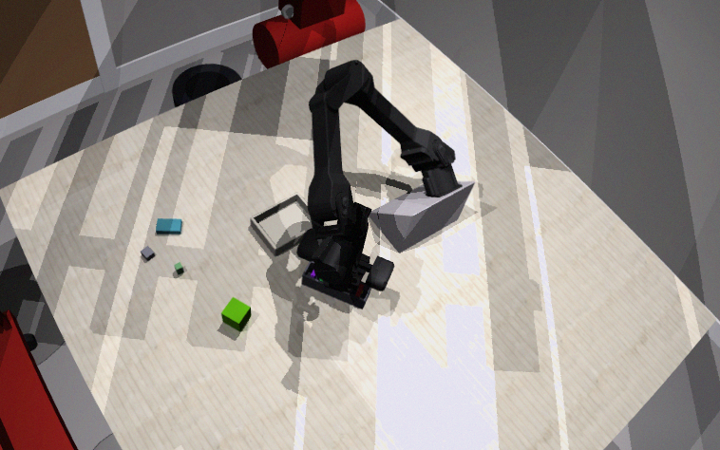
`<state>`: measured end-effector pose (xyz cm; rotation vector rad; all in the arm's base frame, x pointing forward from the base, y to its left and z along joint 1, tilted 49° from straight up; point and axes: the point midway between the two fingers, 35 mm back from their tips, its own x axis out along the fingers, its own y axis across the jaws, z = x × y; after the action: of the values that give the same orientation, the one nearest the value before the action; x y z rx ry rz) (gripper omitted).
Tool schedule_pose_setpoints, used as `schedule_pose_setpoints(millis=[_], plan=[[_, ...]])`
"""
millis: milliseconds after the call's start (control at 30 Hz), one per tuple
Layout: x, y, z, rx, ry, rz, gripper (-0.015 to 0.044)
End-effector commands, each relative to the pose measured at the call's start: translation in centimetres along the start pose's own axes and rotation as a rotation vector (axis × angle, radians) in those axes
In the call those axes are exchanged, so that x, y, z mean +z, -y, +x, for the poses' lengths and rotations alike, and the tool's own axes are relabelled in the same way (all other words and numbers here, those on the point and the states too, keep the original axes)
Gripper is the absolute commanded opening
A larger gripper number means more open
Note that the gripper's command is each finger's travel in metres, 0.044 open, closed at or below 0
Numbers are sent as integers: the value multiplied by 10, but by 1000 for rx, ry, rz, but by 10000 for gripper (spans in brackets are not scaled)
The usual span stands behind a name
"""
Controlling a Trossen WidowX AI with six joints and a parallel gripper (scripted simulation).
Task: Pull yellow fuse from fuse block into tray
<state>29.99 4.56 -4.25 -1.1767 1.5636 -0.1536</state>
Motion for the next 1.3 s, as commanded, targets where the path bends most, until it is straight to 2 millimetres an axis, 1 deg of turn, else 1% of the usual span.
schedule_pose_setpoints(millis=[0, 200, 633, 1000, 1267], plan=[[-2, -2, 7, -6, -10, -14, 74], [-3, -1, 12, -7, -10, -14, 74], [-3, -1, 13, -7, -10, -14, 74], [-3, -1, 22, -7, -11, -14, 74], [-3, -1, 23, -7, -11, -14, 74]])
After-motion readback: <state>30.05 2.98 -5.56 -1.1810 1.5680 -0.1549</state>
